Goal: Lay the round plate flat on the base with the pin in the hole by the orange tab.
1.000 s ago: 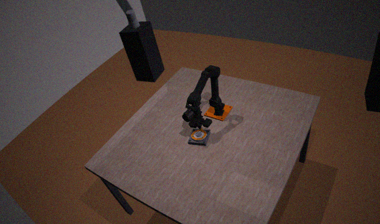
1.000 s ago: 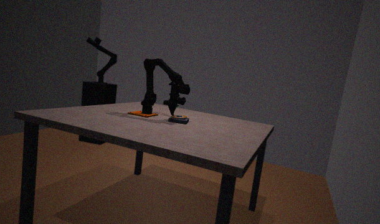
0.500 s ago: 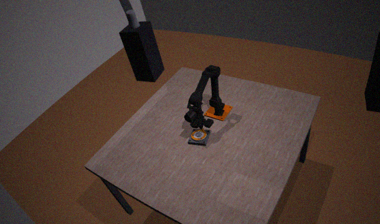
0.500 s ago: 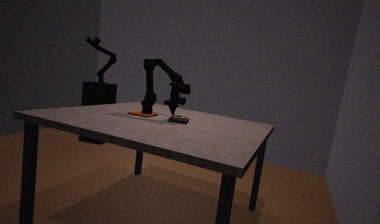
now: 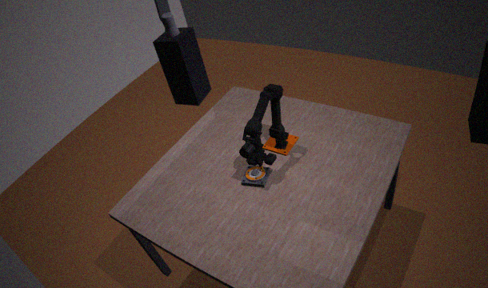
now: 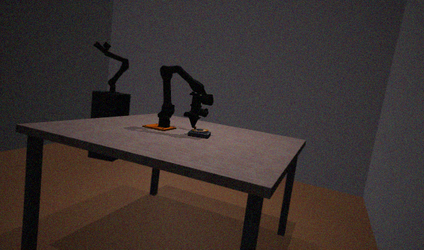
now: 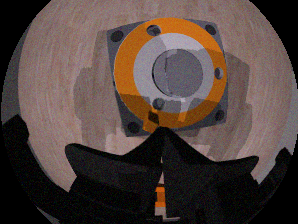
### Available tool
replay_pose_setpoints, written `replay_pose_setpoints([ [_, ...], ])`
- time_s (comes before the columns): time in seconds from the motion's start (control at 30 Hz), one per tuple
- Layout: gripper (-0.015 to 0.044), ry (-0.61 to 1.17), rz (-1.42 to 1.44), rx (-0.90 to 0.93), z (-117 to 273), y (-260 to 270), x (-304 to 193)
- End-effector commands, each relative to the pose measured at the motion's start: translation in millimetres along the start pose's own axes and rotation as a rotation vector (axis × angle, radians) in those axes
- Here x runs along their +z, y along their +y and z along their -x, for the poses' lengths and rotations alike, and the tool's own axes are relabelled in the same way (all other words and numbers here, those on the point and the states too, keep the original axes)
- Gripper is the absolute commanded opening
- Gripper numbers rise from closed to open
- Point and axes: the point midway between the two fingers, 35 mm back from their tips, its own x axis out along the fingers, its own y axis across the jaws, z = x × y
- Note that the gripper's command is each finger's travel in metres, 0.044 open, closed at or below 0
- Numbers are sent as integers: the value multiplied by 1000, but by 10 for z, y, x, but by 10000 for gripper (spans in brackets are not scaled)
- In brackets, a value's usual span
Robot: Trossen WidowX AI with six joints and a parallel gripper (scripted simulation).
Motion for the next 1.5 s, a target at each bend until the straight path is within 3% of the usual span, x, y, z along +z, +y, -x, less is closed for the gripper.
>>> replay_pose_setpoints([
  [0.0,0,-3,2,12,4,62,15],
  [1.47,0,-4,2,15,26,369,216],
])
